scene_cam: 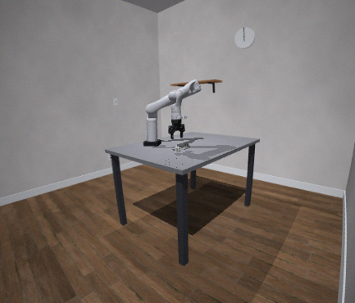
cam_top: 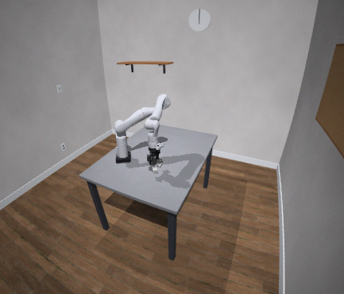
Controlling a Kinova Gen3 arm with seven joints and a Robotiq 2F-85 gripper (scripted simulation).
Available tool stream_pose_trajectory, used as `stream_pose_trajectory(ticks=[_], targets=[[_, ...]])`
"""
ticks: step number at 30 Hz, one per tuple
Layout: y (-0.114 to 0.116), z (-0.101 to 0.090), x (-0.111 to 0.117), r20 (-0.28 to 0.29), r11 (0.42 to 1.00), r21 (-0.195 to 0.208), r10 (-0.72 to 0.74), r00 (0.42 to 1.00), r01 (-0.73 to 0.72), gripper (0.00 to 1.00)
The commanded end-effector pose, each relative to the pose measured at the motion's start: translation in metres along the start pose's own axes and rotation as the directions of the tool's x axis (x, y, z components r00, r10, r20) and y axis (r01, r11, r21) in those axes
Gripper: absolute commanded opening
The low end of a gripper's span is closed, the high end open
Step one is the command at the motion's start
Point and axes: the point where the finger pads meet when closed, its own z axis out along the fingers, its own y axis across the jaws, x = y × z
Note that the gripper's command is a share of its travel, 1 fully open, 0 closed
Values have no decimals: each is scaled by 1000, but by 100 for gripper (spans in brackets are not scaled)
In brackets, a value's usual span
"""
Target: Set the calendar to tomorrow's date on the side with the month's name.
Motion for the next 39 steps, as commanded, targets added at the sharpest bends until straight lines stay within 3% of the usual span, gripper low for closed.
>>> stream_pose_trajectory(ticks=[1,8,10,21,25,39], targets=[[1,0,-1,2,997,-5,73,997,-73,100],[1,-2,-1,0,945,-5,327,945,-327,100],[1,-2,-1,0,945,-5,327,945,-327,100],[1,-5,-1,-2,788,-5,616,788,-616,100],[1,-5,-1,-3,735,-4,678,735,-678,100],[0,-6,-1,-4,656,-4,754,656,-755,100]])
